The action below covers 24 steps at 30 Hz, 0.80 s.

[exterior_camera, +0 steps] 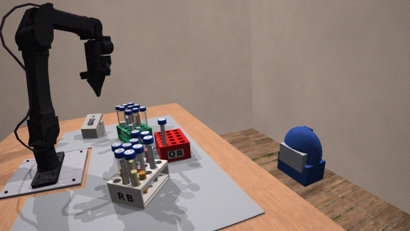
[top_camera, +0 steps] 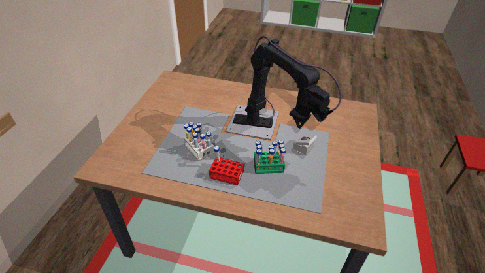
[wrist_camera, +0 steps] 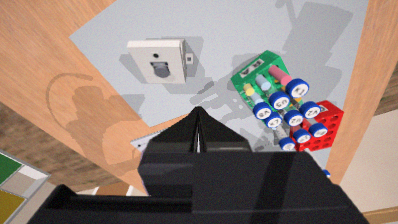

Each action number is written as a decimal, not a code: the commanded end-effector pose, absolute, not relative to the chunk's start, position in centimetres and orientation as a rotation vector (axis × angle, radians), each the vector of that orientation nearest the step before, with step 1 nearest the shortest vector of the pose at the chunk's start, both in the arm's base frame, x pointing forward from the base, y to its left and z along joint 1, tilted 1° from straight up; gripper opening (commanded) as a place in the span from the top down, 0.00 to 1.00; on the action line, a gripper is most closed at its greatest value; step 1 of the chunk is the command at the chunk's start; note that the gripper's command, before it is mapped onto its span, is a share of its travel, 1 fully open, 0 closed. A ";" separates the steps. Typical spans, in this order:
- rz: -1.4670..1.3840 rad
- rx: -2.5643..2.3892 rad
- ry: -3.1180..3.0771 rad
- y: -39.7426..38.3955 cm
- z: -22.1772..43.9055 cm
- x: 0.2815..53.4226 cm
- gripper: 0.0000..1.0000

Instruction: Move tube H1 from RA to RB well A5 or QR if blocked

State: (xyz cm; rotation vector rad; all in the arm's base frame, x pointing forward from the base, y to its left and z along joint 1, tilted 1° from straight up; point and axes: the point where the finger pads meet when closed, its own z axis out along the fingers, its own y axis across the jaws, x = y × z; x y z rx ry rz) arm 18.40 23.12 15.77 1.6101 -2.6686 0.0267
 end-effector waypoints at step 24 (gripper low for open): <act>-0.003 1.634 -2.701 27.5 16.5 13.6 1.00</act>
